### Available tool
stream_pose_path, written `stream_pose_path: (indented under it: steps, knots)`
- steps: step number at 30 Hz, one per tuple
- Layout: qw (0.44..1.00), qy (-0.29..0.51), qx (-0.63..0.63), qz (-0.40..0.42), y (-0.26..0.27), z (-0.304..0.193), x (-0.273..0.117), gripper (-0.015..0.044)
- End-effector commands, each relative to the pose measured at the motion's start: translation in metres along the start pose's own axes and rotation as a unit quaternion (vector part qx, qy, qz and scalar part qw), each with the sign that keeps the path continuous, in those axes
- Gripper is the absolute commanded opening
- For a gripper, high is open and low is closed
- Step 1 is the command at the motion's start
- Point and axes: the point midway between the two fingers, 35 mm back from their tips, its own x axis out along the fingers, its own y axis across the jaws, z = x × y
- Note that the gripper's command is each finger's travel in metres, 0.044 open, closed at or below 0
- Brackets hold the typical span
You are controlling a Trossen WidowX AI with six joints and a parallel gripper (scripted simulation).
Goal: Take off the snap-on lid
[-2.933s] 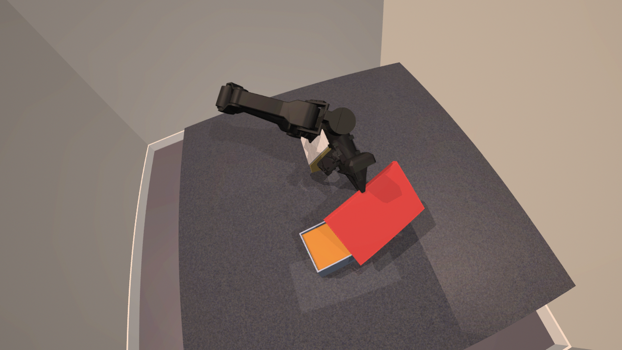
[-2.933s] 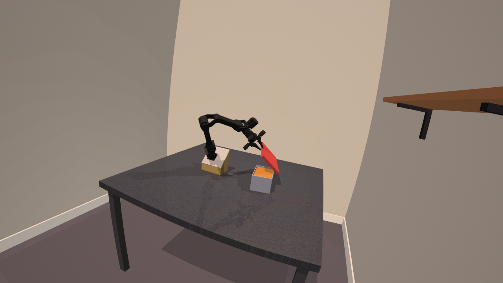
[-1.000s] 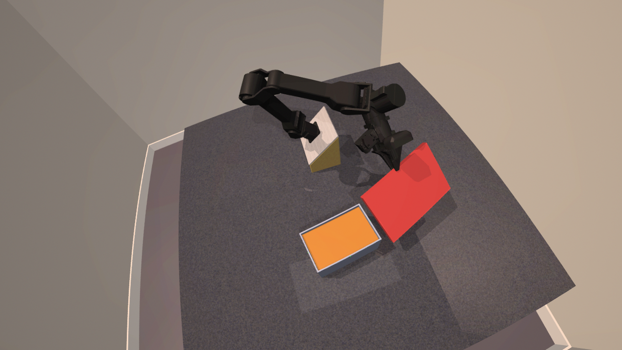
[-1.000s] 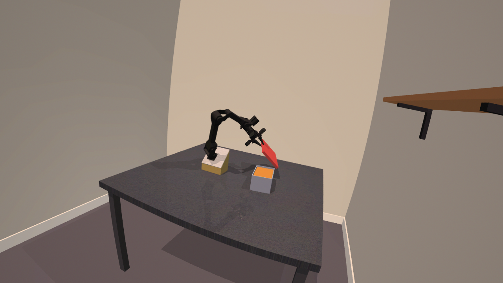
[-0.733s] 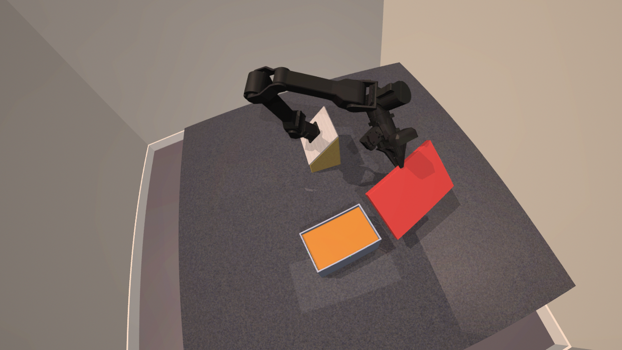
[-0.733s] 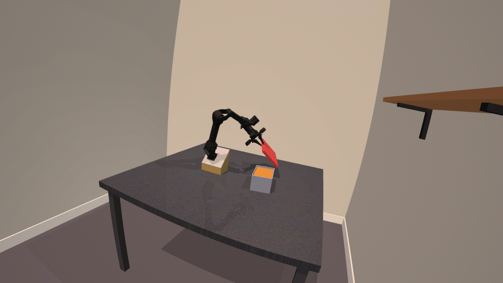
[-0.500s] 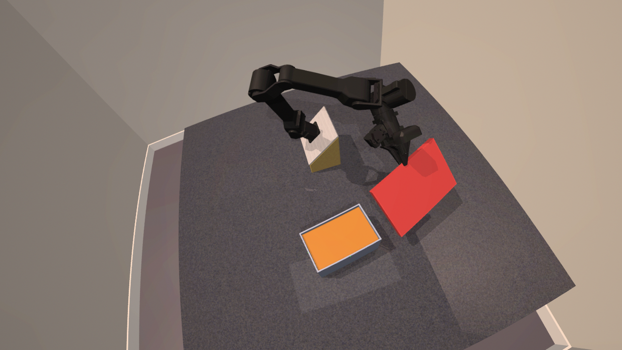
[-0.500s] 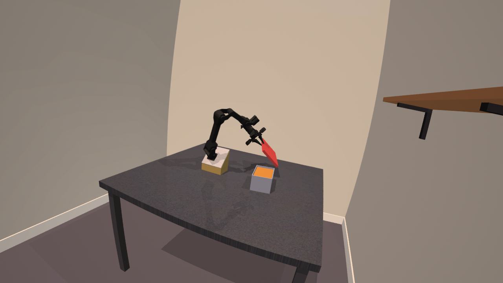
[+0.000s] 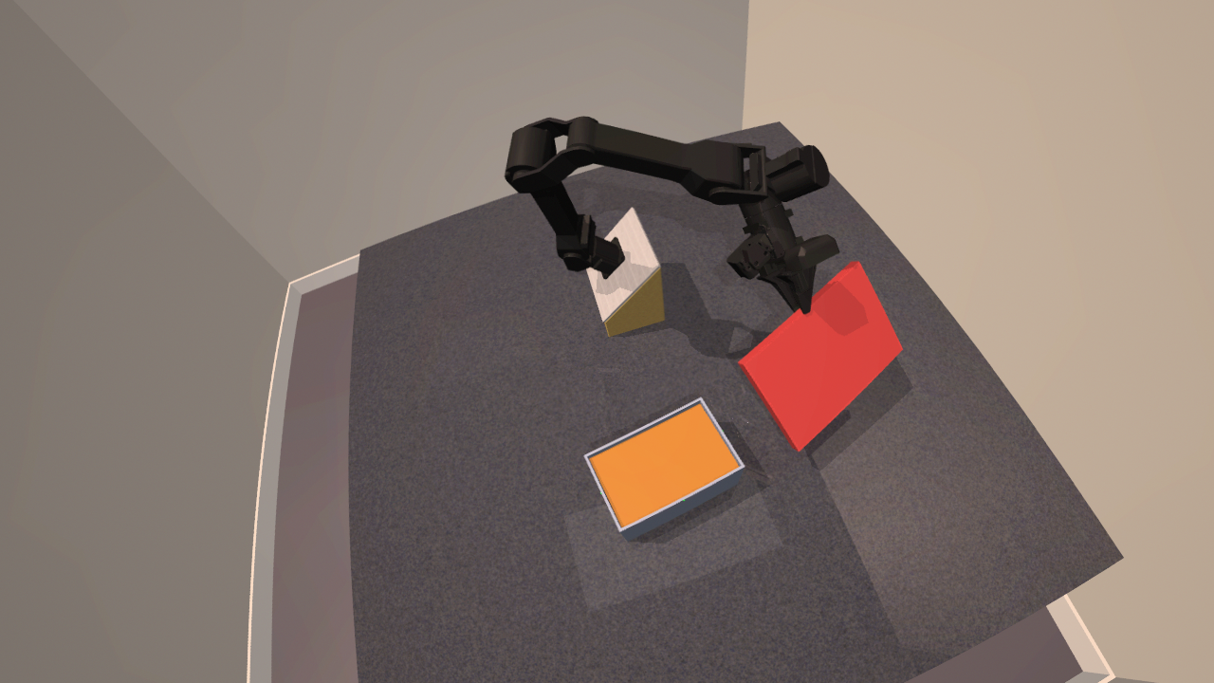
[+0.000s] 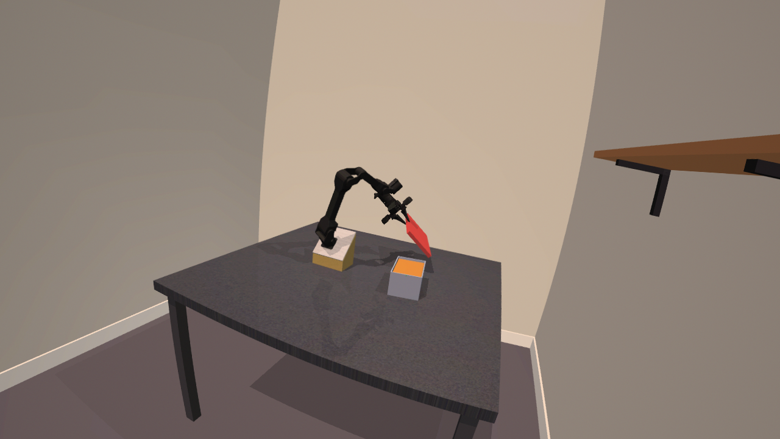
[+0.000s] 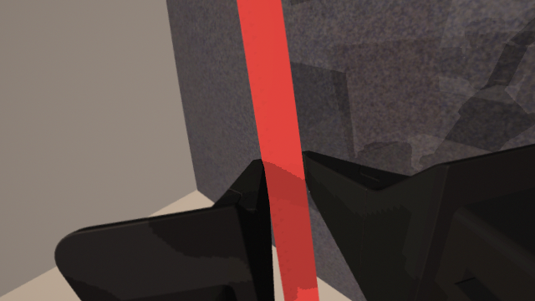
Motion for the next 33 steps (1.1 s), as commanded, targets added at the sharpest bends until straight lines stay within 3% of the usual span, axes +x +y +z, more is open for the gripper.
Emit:
stream_pose_path:
  steps: [1,33]
  knots:
    - [1.000,-0.001,0.006,0.007,0.004,-0.008,-0.003,0.0000]
    - [1.000,0.000,0.007,0.007,-0.001,-0.056,-0.005,0.0000]
